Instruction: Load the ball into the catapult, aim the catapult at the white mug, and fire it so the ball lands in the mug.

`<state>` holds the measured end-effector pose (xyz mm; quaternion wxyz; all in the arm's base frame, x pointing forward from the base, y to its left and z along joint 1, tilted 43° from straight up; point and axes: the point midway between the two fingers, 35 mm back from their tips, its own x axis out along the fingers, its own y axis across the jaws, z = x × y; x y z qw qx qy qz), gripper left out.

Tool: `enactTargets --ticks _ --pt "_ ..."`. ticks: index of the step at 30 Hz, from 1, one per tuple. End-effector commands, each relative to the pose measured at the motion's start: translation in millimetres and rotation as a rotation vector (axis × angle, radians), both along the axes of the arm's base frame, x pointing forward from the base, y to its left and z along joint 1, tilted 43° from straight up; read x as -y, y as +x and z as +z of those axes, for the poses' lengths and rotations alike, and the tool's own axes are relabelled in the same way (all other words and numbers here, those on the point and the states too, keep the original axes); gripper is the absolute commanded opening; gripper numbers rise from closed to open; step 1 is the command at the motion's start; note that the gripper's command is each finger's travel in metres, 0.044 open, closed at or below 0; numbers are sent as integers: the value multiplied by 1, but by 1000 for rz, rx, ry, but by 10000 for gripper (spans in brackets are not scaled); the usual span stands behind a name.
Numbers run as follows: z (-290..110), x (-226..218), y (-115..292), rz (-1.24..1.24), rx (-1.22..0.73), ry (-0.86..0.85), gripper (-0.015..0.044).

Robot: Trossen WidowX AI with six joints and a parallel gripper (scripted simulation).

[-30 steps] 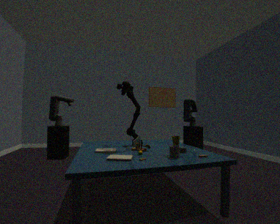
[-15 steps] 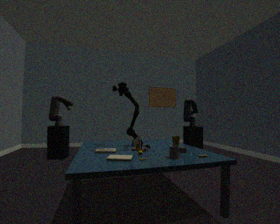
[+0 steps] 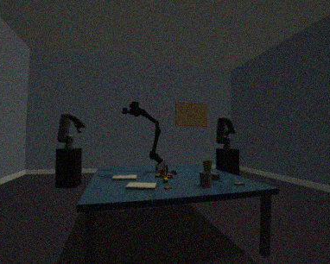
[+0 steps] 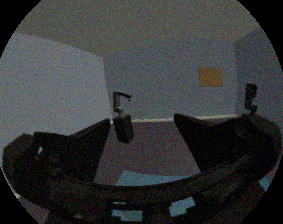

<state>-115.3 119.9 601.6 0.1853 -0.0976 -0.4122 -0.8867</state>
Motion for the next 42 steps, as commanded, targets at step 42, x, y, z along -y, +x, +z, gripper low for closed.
enactTargets --ticks 42 --pt "-103 352 170 1238 372 263 440"
